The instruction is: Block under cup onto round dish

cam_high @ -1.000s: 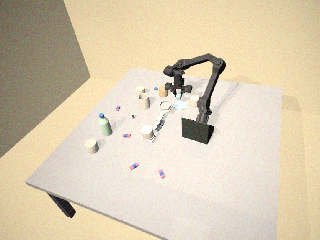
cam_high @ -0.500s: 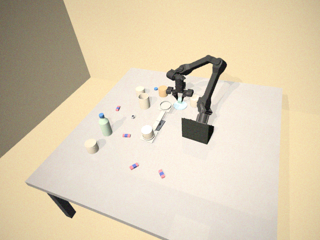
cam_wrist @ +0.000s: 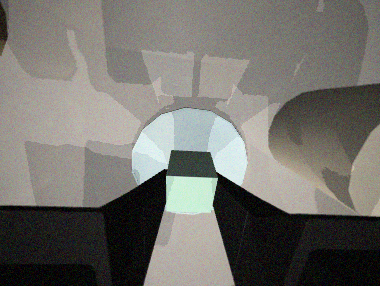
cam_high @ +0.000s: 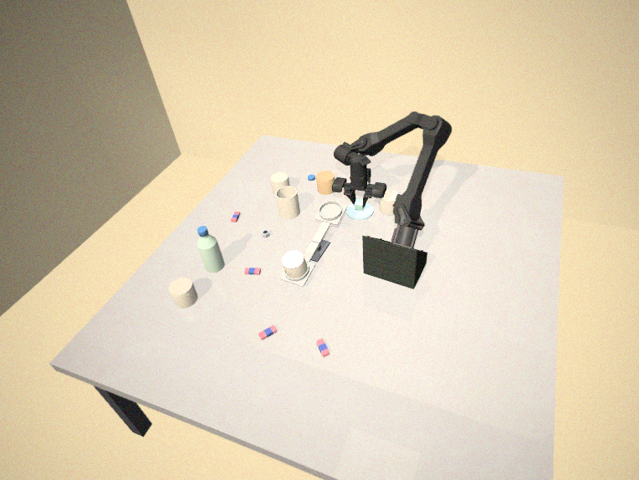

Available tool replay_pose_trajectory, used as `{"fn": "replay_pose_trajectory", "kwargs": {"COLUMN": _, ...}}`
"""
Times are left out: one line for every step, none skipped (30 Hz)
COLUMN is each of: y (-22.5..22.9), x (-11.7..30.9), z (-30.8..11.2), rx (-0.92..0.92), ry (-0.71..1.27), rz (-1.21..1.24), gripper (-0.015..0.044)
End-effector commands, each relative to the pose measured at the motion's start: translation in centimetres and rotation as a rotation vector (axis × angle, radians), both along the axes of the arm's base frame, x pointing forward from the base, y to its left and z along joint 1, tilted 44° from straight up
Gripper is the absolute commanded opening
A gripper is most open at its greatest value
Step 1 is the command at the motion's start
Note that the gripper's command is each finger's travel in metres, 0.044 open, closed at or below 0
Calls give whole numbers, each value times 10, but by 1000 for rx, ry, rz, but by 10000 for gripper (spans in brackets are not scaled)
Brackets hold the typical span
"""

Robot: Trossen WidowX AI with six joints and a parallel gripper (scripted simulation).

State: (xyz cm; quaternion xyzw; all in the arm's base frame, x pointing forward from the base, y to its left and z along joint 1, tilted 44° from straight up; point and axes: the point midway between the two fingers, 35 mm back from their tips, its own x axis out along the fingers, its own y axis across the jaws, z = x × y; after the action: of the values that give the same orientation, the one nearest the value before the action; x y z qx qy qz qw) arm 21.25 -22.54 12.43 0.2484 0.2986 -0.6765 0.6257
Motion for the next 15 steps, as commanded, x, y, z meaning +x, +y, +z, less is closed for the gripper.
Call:
{"fn": "replay_pose_trajectory", "kwargs": {"y": -4, "x": -2, "z": -7, "rx": 5, "ry": 6, "rz": 2, "gripper": 0}}
{"fn": "replay_pose_trajectory", "kwargs": {"y": -5, "x": -2, "z": -8, "rx": 5, "ry": 6, "rz": 2, "gripper": 0}}
{"fn": "replay_pose_trajectory", "kwargs": {"y": -6, "x": -2, "z": -9, "rx": 5, "ry": 6, "rz": 2, "gripper": 0}}
{"fn": "replay_pose_trajectory", "kwargs": {"y": -7, "x": -2, "z": -9, "rx": 5, "ry": 6, "rz": 2, "gripper": 0}}
{"fn": "replay_pose_trajectory", "kwargs": {"y": -7, "x": -2, "z": -10, "rx": 5, "ry": 6, "rz": 2, "gripper": 0}}
{"fn": "replay_pose_trajectory", "kwargs": {"y": -5, "x": -1, "z": -5, "rx": 1, "ry": 2, "rz": 0, "gripper": 26}}
{"fn": "replay_pose_trajectory", "kwargs": {"y": -5, "x": -1, "z": -5, "rx": 1, "ry": 2, "rz": 0, "gripper": 53}}
{"fn": "replay_pose_trajectory", "kwargs": {"y": -5, "x": -1, "z": -5, "rx": 1, "ry": 2, "rz": 0, "gripper": 79}}
{"fn": "replay_pose_trajectory", "kwargs": {"y": -5, "x": -1, "z": -5, "rx": 1, "ry": 2, "rz": 0, "gripper": 105}}
{"fn": "replay_pose_trajectory", "kwargs": {"y": -5, "x": -1, "z": -5, "rx": 1, "ry": 2, "rz": 0, "gripper": 131}}
{"fn": "replay_pose_trajectory", "kwargs": {"y": -5, "x": -1, "z": -5, "rx": 1, "ry": 2, "rz": 0, "gripper": 157}}
{"fn": "replay_pose_trajectory", "kwargs": {"y": -5, "x": -1, "z": -5, "rx": 1, "ry": 2, "rz": 0, "gripper": 184}}
{"fn": "replay_pose_trajectory", "kwargs": {"y": -5, "x": -1, "z": -5, "rx": 1, "ry": 2, "rz": 0, "gripper": 210}}
{"fn": "replay_pose_trajectory", "kwargs": {"y": -5, "x": -1, "z": -5, "rx": 1, "ry": 2, "rz": 0, "gripper": 236}}
{"fn": "replay_pose_trajectory", "kwargs": {"y": -5, "x": -1, "z": -5, "rx": 1, "ry": 2, "rz": 0, "gripper": 263}}
